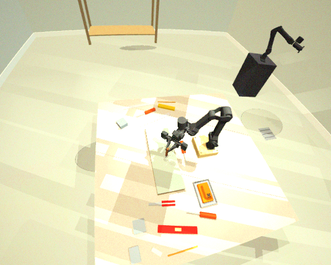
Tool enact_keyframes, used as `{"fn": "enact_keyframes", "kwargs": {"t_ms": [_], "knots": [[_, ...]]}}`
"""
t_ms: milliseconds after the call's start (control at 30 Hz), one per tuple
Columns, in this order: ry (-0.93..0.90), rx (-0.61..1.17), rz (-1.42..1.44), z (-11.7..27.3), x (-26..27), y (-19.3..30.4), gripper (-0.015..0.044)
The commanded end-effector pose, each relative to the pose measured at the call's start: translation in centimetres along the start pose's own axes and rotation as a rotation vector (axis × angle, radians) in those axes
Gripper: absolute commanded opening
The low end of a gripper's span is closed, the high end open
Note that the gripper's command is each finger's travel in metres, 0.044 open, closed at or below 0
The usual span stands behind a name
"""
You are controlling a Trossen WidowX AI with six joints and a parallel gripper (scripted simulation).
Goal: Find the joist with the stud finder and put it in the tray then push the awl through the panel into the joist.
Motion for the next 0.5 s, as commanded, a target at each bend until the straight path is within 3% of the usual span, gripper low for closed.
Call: {"fn": "enact_keyframes", "kwargs": {"t_ms": [0,467], "knots": [[-0.006,-0.002,0.009,-0.02,0.04,0.20,0.0000],[-0.006,-0.002,0.009,-0.10,0.03,0.94,0.0000]]}}
Point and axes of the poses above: the point midway between the two fingers, 35 mm back from their tips, its own z axis back along the fingers, its own x axis across the jaws, y = z × x, the point moved 10 cm from there along z, back along the fingers
